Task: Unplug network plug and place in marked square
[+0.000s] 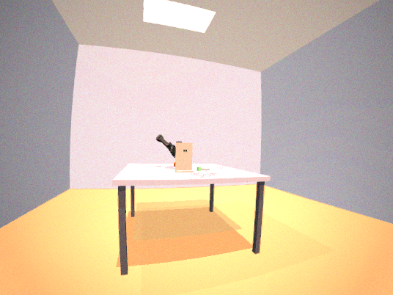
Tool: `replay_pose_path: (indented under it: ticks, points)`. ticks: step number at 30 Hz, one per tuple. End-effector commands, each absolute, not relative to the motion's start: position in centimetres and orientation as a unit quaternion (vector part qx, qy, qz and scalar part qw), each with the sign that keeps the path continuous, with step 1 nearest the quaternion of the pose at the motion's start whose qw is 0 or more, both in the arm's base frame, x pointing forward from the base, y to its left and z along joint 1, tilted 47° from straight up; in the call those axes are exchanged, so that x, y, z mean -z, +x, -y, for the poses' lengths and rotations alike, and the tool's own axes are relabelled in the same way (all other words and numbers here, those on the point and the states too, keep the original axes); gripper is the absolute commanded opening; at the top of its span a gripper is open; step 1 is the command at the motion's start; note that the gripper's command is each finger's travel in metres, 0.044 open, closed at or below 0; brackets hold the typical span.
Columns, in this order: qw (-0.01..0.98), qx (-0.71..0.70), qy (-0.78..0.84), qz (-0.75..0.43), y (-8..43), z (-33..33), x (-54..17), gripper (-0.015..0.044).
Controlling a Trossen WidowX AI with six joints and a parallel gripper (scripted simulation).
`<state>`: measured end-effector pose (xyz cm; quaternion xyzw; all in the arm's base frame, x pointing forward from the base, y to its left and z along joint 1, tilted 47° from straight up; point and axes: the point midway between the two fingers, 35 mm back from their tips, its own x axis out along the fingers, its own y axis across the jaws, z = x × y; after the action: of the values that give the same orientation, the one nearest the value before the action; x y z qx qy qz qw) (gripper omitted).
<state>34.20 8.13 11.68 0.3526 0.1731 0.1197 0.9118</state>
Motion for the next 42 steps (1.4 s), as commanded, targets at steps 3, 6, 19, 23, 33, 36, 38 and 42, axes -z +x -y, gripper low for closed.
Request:
replay_pose_path:
  ticks: [3, 6, 19, 23, 33, 36, 38, 42]
  points:
    - [0.91, -0.118, 0.354, -0.178, 33.7, -7.9, -11.5, 0.0]
    - [0.91, -0.118, 0.354, -0.178, 33.6, -7.9, -11.5, 0.0]
    - [0.91, -0.118, 0.354, -0.178, 33.2, -7.7, -11.7, 0.0]
    - [0.91, -0.118, 0.354, -0.178, 33.1, -7.6, -11.7, 0.0]
    - [0.91, -0.118, 0.354, -0.178, 32.8, -7.5, -11.8, 0.0]
    - [0.91, -0.118, 0.354, -0.178, 32.7, -7.4, -11.9, 0.0]
    - [0.91, -0.118, 0.354, -0.178, 32.6, -7.4, -11.9, 0.0]
    - [0.91, -0.118, 0.354, -0.178, 32.5, -7.4, -11.9, 0.0]
